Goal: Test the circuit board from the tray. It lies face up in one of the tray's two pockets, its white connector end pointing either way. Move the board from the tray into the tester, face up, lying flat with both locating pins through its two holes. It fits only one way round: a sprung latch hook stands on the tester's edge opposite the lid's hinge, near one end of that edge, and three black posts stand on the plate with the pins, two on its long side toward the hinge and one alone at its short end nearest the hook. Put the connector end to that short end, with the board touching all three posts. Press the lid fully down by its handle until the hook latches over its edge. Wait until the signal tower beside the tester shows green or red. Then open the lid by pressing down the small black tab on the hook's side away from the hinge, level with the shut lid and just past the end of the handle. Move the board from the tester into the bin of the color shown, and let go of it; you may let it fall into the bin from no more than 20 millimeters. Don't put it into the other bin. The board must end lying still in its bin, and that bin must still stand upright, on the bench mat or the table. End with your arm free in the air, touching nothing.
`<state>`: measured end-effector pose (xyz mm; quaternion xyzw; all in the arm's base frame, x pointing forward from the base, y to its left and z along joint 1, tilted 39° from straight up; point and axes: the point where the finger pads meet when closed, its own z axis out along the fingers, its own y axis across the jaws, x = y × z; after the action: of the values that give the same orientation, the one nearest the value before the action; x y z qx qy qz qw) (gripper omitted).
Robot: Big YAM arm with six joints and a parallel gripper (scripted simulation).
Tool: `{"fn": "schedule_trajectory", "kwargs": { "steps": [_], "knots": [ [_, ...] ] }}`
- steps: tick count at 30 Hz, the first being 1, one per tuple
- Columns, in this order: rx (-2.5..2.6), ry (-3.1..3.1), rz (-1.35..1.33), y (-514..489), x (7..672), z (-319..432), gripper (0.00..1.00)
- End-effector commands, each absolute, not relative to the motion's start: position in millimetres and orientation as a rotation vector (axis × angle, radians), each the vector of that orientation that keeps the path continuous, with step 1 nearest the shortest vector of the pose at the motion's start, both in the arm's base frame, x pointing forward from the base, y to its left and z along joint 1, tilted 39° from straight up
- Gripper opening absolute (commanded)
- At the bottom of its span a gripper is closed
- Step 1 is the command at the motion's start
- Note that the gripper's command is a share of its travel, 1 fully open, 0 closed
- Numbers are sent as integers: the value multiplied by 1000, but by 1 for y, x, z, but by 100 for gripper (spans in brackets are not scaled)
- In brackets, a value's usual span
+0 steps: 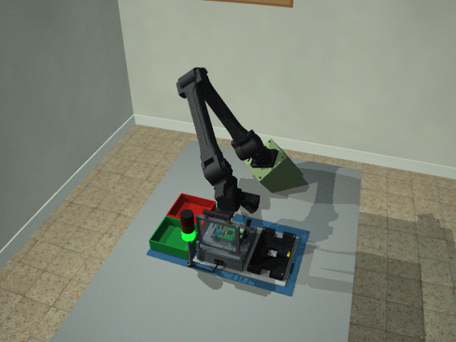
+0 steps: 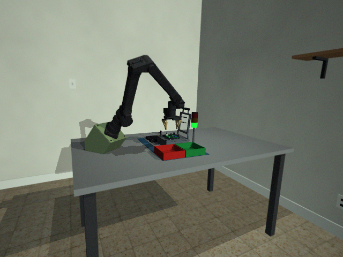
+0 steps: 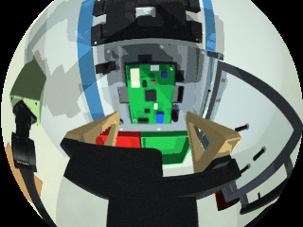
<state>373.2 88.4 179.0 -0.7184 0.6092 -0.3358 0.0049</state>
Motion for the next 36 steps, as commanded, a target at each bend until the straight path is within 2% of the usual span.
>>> {"fn": "schedule_trajectory", "kwargs": {
  "steps": [1, 22, 36],
  "knots": [
    [-2256, 1915, -1048, 86, 378, 174, 92],
    [-2260, 1913, -1046, 83, 381, 167, 92],
    [-2262, 1913, -1047, 66, 398, 134, 92]
  ]
}}
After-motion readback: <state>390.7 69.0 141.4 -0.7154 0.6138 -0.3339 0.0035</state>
